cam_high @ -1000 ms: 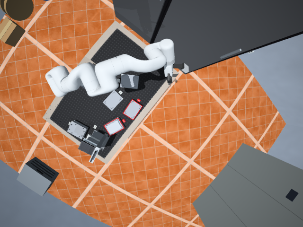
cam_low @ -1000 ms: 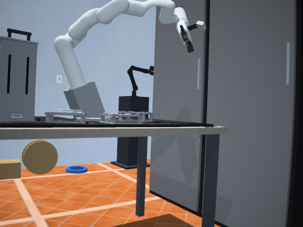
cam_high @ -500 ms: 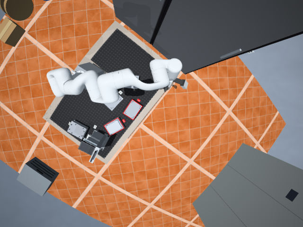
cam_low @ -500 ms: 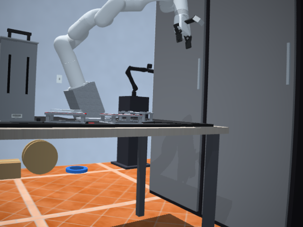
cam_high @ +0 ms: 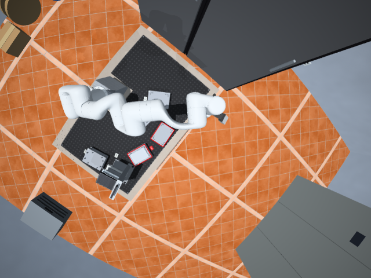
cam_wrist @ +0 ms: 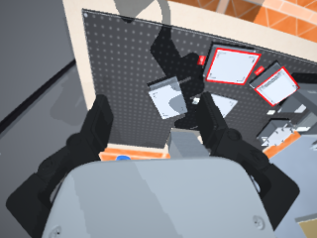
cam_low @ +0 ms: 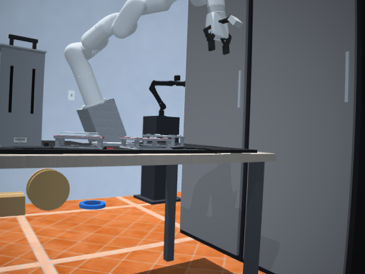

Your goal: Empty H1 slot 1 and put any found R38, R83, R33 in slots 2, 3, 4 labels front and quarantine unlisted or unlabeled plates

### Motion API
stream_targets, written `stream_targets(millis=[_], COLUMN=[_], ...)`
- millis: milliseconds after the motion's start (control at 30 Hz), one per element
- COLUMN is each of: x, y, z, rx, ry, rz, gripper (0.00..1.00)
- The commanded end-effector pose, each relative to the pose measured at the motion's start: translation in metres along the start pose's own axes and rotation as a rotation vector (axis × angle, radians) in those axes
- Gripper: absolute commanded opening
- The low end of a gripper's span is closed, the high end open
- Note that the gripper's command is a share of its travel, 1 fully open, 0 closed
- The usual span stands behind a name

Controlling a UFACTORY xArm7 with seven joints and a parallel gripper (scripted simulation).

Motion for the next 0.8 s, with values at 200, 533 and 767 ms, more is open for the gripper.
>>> stream_targets(millis=[200, 533, 767], x=[0.041, 0.064, 0.084], y=[0.003, 0.006, 0.009], z=[0.000, -0.012, -0.021], rx=[-0.076, -0.077, -0.079], ry=[-0.007, -0.007, -0.007], rz=[0.049, 0.050, 0.051], gripper=[1.00, 1.00, 1.00])
Point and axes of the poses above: the point where the finger pads meet when closed, its own y axis back along the fingers, its own x axis across the jaws, z = x × y, the point moved 3 cm from there along y, back along the fingers, and after that the axes turned 6 degrees about -y, right-handed, at the moved point
